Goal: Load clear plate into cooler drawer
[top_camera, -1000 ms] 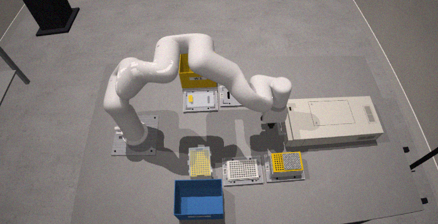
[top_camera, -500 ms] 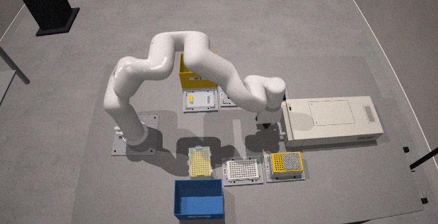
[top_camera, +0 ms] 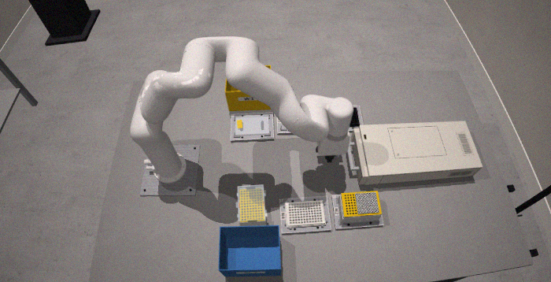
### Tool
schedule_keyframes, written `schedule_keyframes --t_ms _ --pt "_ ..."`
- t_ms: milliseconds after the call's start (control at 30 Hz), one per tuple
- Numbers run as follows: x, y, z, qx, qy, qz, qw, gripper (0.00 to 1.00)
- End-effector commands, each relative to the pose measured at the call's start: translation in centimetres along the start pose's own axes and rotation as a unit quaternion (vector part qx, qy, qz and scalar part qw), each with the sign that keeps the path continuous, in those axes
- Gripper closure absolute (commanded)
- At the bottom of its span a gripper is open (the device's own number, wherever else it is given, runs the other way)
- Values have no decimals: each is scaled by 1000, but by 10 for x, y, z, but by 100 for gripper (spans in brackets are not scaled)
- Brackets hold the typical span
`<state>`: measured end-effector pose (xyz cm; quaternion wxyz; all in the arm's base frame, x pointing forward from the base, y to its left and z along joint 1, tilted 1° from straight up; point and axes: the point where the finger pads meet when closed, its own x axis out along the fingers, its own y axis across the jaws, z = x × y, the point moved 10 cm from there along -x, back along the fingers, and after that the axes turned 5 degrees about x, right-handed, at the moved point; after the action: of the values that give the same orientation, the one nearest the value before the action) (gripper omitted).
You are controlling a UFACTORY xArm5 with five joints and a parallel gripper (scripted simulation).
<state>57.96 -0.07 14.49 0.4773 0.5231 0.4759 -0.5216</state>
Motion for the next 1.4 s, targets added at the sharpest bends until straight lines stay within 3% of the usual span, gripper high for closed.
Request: schedule_keyframes --t_ms 0,433,1367 --pt "-2 0 2 0 9 2 1000 100" --pt "-11 0 2 0 9 2 1000 100" --pt "-54 0 3 0 9 2 1000 100"
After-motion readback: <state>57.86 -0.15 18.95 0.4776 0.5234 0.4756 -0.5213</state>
